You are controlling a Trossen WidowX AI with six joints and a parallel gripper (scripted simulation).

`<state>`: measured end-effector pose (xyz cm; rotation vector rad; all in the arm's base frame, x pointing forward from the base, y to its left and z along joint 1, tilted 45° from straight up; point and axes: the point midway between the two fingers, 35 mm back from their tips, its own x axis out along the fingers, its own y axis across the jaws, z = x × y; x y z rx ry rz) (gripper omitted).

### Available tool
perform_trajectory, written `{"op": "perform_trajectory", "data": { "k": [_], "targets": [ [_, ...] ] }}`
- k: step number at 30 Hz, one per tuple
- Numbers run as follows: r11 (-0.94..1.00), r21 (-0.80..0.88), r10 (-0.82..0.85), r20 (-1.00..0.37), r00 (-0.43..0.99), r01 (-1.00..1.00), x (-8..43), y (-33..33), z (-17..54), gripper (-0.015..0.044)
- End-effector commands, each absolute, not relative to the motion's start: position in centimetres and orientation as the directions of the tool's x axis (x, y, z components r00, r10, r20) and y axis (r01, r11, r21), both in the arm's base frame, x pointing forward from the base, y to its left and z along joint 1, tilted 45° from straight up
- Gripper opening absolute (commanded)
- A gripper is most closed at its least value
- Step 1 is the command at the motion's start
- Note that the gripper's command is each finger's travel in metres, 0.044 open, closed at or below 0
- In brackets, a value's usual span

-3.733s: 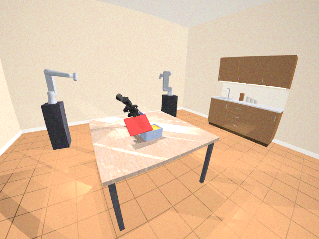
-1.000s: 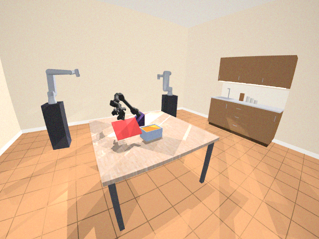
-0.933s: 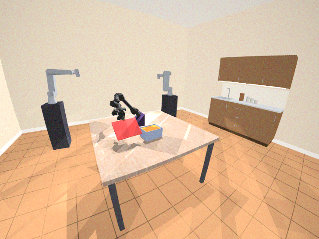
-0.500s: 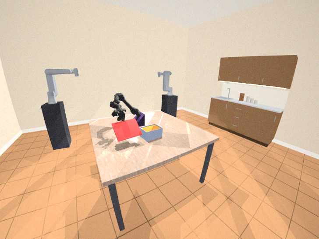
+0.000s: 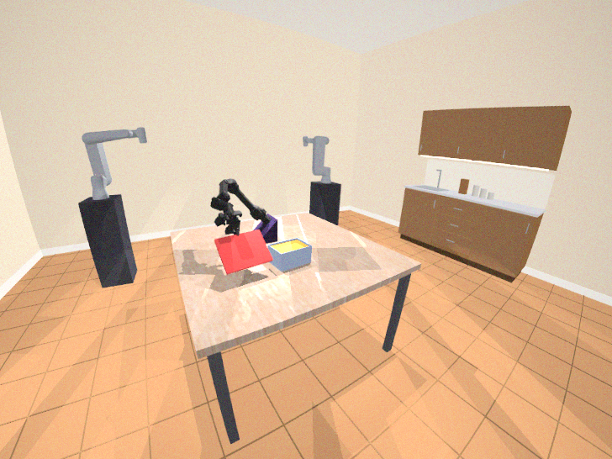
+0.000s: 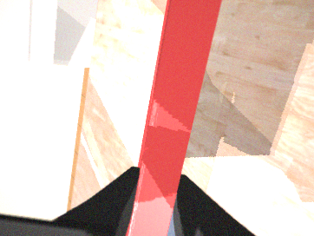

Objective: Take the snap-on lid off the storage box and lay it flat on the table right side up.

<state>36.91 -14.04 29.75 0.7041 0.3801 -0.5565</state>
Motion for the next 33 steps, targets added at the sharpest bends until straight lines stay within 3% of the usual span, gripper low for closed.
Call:
{"op": "perform_trajectory", "data": {
  "k": [1, 33],
  "targets": [
    [0.635, 0.502, -0.34, -0.501, 0.796, 0.587, 37.0, -14.1, 29.6, 0.0],
    [0.636, 0.501, -0.341, -0.5, 0.796, 0.587, 37.2, -15.9, 27.8, 0.0]
  ]
}}
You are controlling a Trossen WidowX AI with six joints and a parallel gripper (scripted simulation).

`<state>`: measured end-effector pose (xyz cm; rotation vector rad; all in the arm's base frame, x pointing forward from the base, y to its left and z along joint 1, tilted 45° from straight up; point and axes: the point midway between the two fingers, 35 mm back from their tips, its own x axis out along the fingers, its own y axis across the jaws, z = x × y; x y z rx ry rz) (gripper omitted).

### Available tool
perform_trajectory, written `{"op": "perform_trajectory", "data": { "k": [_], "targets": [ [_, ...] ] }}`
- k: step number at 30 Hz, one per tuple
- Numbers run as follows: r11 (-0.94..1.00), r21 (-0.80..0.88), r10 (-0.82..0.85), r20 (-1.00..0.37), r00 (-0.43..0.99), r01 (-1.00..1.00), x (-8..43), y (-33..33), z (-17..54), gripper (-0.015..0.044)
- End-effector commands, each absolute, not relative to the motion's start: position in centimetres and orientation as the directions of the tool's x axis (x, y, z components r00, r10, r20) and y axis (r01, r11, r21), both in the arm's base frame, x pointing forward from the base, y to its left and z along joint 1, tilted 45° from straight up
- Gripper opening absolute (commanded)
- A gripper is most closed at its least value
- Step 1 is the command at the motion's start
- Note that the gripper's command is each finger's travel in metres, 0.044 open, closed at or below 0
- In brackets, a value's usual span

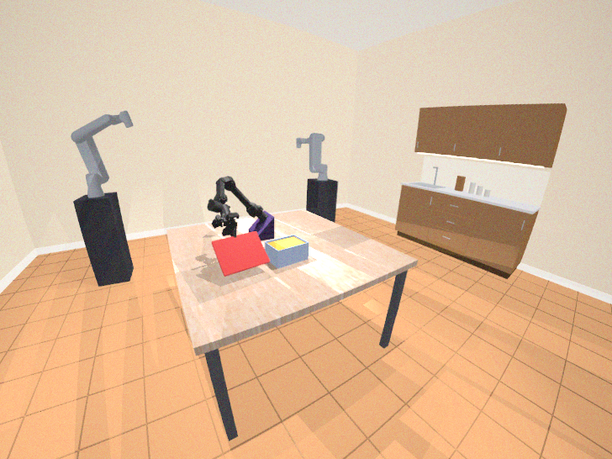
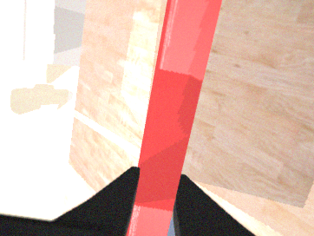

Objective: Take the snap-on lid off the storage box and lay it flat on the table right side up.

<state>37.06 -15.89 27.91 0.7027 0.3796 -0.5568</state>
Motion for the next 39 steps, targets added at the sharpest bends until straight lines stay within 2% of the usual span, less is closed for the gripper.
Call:
{"op": "perform_trajectory", "data": {
  "k": [1, 39],
  "targets": [
    [0.636, 0.501, -0.341, -0.5, 0.796, 0.587, 37.2, -16.0, 27.7, 0.0],
    [0.637, 0.5, -0.342, -0.499, 0.796, 0.587, 37.4, -18.1, 25.6, 0.0]
  ]
}}
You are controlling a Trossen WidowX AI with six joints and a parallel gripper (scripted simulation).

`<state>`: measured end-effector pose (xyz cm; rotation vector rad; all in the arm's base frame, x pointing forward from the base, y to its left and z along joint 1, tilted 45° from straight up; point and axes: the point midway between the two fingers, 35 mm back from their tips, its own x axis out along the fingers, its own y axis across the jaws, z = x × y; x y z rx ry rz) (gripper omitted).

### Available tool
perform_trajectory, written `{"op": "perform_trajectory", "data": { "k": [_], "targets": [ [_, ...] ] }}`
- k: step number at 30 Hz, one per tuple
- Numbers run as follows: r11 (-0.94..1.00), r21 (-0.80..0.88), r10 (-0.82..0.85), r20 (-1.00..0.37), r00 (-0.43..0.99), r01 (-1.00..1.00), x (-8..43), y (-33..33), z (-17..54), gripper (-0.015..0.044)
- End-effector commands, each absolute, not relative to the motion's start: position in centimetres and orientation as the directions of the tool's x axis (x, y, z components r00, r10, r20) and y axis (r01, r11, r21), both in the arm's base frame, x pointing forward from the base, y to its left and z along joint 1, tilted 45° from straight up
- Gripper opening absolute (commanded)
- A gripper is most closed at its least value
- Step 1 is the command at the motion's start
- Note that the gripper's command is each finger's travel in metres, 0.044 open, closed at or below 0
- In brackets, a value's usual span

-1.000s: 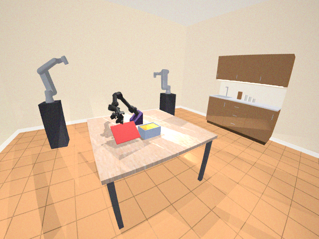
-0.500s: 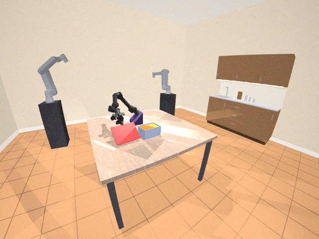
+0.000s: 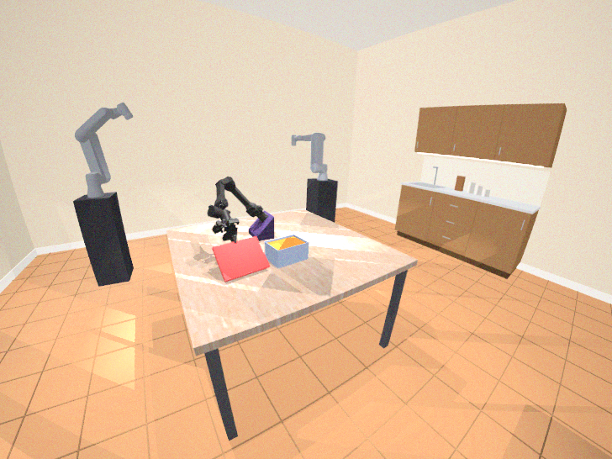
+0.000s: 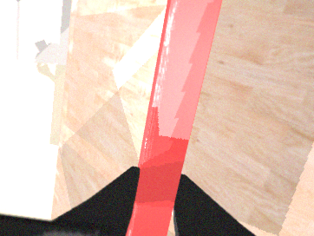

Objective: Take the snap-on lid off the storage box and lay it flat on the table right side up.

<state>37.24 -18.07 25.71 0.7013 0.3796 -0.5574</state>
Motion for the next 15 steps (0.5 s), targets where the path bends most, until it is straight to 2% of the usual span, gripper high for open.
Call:
{"op": "perform_trajectory", "data": {
  "k": [1, 15],
  "targets": [
    [0.637, 0.499, -0.342, -0.499, 0.796, 0.587, 37.36, -18.15, 25.56, 0.0],
    [0.637, 0.499, -0.342, -0.499, 0.796, 0.587, 37.43, -18.93, 24.77, 0.0]
  ]
}}
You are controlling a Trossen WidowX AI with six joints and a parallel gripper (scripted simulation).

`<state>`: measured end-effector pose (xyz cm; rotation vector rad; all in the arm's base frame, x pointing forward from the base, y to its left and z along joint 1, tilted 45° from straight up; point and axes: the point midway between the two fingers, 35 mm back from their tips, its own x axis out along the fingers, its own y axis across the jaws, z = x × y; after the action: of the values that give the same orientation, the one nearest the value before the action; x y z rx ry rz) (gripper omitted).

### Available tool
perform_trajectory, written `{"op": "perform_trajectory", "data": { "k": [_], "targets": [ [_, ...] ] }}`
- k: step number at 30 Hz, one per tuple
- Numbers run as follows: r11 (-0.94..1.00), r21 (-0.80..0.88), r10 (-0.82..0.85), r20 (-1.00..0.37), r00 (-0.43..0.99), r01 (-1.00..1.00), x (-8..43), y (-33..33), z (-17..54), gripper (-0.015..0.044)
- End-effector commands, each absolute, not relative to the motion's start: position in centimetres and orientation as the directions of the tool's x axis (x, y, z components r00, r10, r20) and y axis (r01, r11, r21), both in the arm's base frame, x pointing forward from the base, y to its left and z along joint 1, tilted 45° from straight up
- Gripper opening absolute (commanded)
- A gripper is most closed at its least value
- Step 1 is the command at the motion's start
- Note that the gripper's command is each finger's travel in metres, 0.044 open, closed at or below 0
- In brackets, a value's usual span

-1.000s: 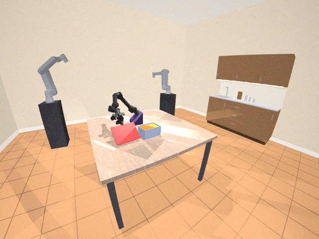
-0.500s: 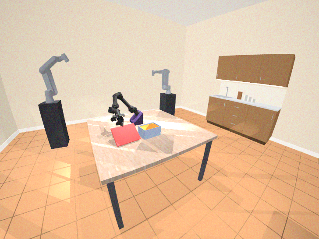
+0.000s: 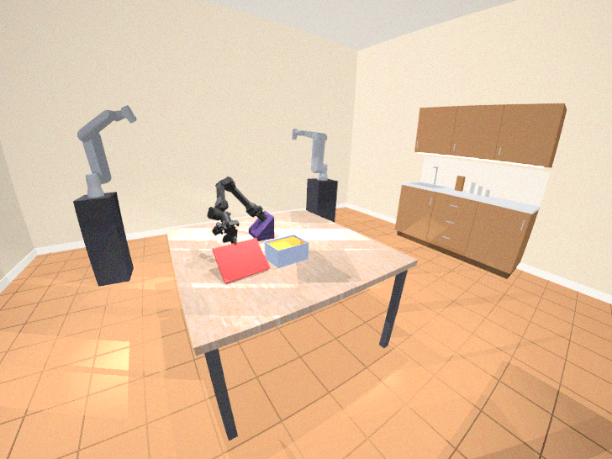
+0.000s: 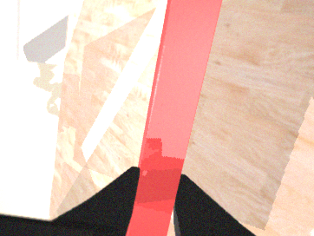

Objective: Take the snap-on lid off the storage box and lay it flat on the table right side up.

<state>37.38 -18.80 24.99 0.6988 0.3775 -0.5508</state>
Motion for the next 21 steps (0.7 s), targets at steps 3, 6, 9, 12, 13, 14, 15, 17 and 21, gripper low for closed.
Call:
{"op": "perform_trajectory", "data": {
  "k": [3, 6, 9, 12, 13, 14, 15, 17, 21],
  "targets": [
    [0.638, 0.499, -0.342, -0.499, 0.796, 0.587, 37.4, -19.1, 24.6, 0.0],
    [0.638, 0.499, -0.342, -0.499, 0.796, 0.587, 37.5, -19.3, 24.4, 0.0],
    [0.638, 0.499, -0.342, -0.499, 0.796, 0.587, 37.5, -19.4, 24.3, 0.0],
    [0.638, 0.499, -0.342, -0.499, 0.796, 0.587, 37.5, -19.6, 24.1, 0.0],
    [0.638, 0.499, -0.342, -0.499, 0.796, 0.587, 37.5, -19.7, 24.0, 0.0],
    [0.638, 0.499, -0.342, -0.499, 0.796, 0.587, 37.5, -19.7, 24.0, 0.0],
    [0.638, 0.499, -0.342, -0.499, 0.796, 0.587, 37.5, -19.8, 23.9, 0.0],
    [0.638, 0.498, -0.342, -0.499, 0.796, 0.587, 37.5, -19.9, 23.8, 0.0],
    [0.638, 0.498, -0.343, -0.499, 0.796, 0.587, 37.5, -20.1, 23.6, 0.0]
  ]
}}
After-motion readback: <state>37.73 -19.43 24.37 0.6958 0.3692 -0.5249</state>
